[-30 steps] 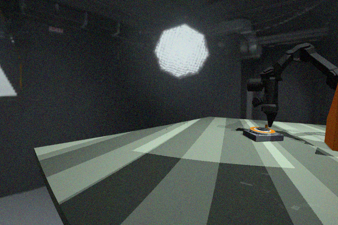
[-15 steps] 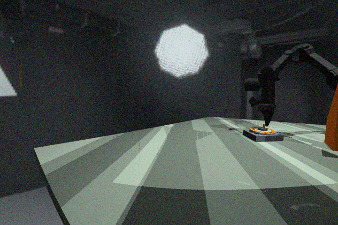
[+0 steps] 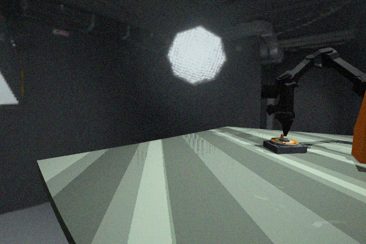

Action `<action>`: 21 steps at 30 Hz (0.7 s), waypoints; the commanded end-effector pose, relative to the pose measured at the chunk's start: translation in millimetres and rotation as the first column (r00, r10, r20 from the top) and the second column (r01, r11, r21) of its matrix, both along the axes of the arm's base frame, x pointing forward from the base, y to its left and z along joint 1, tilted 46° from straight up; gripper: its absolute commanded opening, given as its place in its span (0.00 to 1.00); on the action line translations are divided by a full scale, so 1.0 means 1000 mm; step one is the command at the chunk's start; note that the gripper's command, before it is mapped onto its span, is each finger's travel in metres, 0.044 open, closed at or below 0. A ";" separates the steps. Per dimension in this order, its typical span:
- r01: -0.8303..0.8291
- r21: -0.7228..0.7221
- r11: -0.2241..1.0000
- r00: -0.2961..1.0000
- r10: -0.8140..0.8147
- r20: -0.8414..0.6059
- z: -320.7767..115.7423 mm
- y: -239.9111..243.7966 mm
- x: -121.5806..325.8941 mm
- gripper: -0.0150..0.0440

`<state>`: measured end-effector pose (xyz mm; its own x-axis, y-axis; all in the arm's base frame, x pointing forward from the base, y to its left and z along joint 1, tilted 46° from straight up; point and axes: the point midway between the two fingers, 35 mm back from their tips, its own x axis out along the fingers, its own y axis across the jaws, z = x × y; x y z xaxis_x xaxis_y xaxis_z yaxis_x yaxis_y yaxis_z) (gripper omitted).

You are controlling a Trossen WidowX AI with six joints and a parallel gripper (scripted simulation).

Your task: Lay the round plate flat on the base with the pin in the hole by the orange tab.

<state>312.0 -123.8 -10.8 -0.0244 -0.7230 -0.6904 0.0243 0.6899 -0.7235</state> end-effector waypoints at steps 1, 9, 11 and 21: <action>0.001 -0.001 1.000 1.000 -0.001 0.005 0.000 0.000 0.006 0.25; 0.001 -0.001 1.000 1.000 -0.001 0.005 0.000 0.001 0.010 0.25; 0.001 -0.001 1.000 1.000 -0.001 0.005 -0.001 0.001 0.011 0.25; 0.000 0.000 1.000 1.000 0.000 0.005 0.006 0.009 0.015 0.25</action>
<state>322.8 -120.9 -11.6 -0.0287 -0.7233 -0.6899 0.0213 0.6896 -0.7239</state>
